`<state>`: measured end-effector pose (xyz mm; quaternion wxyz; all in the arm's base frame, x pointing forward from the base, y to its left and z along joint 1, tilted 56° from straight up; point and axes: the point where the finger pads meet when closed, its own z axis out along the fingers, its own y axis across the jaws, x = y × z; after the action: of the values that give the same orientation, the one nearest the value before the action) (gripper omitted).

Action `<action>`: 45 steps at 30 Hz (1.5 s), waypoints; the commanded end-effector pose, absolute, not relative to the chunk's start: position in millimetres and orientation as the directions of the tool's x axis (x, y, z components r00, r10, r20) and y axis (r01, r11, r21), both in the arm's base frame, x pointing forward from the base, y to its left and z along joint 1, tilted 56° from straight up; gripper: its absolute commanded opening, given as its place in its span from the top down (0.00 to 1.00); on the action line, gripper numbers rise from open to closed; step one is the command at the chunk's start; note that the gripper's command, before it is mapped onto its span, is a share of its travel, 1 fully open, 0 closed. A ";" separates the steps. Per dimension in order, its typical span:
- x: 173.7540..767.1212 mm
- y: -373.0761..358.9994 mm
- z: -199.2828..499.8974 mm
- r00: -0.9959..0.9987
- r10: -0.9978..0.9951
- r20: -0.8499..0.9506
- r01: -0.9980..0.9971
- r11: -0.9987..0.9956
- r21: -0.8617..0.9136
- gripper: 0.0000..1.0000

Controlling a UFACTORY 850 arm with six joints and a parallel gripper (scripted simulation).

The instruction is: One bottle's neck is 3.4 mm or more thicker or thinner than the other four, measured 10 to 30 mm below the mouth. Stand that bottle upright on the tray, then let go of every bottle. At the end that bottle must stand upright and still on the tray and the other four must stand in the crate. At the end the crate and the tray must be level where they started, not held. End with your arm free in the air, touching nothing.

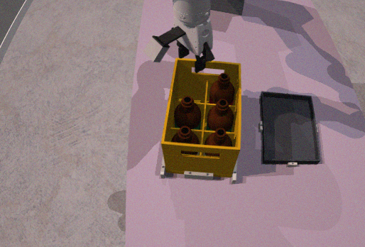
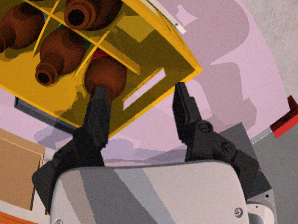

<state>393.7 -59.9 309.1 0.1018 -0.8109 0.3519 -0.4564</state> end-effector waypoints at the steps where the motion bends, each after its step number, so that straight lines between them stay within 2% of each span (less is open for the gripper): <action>1: 398.2 -61.1 306.2 0.336 -0.664 0.669 -0.477 -0.732 -0.487 0.35; 45: 416.9 -66.1 292.9 0.336 -0.664 0.669 -0.477 -0.732 -0.487 0.35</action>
<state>416.9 -66.1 292.8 0.1021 -0.8109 0.3517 -0.4565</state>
